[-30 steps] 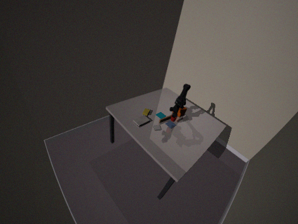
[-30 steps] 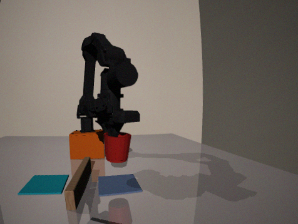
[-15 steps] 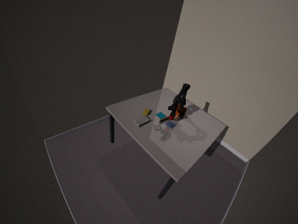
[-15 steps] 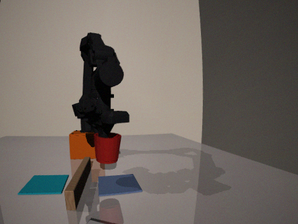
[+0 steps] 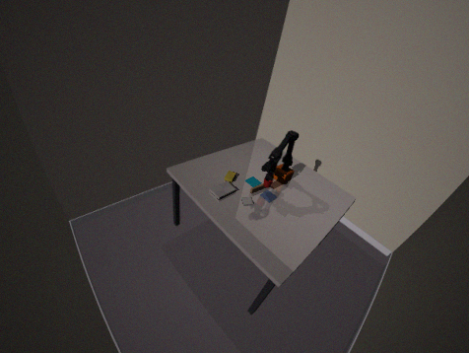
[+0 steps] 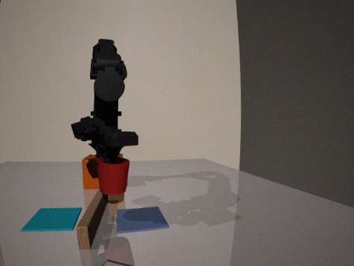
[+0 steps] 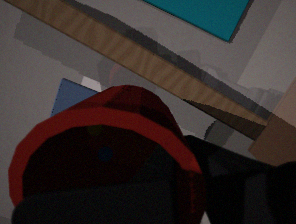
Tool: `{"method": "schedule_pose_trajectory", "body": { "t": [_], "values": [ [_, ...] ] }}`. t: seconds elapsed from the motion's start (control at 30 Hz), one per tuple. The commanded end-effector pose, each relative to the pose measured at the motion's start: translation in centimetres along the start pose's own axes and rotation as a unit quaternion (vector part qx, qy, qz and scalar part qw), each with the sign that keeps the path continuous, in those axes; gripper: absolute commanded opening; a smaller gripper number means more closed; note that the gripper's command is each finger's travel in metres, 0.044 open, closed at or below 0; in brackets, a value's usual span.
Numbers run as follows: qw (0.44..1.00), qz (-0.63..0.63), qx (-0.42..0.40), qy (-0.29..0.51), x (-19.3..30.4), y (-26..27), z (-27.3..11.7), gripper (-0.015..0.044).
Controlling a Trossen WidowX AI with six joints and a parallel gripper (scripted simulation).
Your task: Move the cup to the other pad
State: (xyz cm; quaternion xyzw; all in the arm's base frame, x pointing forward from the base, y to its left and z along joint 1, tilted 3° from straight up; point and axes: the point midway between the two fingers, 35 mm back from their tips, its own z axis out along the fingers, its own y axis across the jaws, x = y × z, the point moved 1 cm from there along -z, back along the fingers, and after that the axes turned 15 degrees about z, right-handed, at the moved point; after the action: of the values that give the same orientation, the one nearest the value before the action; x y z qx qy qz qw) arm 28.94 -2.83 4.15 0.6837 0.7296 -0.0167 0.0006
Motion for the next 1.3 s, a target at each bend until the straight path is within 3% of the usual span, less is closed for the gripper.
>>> {"method": "schedule_pose_trajectory", "body": {
  "t": [0.0,1.27],
  "values": [
    [1.0,-0.001,-0.002,-0.003,-0.9,-0.3,-0.1,0.0],
    [1.0,-0.001,-0.001,-0.007,-8.7,-2.9,-0.4,0.0]
  ]
}}
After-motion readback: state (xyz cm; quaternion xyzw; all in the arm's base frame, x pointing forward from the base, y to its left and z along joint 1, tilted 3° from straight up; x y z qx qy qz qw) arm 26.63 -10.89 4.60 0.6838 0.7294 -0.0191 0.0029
